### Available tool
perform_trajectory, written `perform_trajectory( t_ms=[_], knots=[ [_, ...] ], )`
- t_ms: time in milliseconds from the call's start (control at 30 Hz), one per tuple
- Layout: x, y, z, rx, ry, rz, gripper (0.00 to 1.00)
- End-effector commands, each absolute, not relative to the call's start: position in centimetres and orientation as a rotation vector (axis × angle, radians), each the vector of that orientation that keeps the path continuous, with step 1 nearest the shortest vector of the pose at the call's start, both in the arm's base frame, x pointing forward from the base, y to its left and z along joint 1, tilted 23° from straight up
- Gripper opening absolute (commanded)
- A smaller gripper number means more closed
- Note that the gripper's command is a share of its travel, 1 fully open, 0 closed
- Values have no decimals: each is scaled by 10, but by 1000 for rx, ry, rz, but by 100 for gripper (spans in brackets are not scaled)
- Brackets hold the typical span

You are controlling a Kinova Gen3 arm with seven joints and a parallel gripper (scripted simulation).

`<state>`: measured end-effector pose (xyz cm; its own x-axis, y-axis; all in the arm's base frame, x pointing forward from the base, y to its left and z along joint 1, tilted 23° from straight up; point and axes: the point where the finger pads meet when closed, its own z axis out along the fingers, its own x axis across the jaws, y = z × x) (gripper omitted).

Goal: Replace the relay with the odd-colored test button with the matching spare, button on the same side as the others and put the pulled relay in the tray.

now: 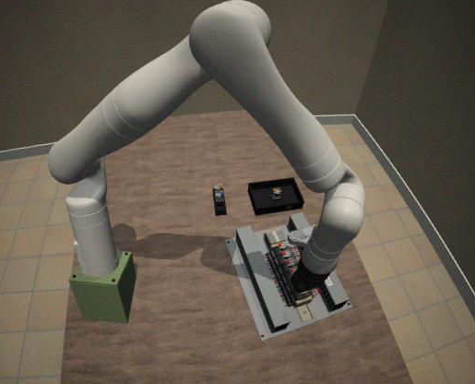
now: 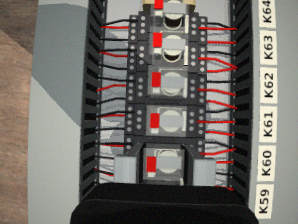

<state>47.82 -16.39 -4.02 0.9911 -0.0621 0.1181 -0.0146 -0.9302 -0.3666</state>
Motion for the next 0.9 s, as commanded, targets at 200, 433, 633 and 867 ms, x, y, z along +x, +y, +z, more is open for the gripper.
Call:
perform_trajectory(
  t_ms=[200, 433, 633, 867],
  knots=[
    [479, -163, -37, -2759, 61, -185, 0],
    [479, -164, -39, -2761, 58, -184, 0],
    [479, -163, -38, -2759, 60, -185, 0],
    [479, -164, -39, -2762, 57, -183, 0]
  ],
)
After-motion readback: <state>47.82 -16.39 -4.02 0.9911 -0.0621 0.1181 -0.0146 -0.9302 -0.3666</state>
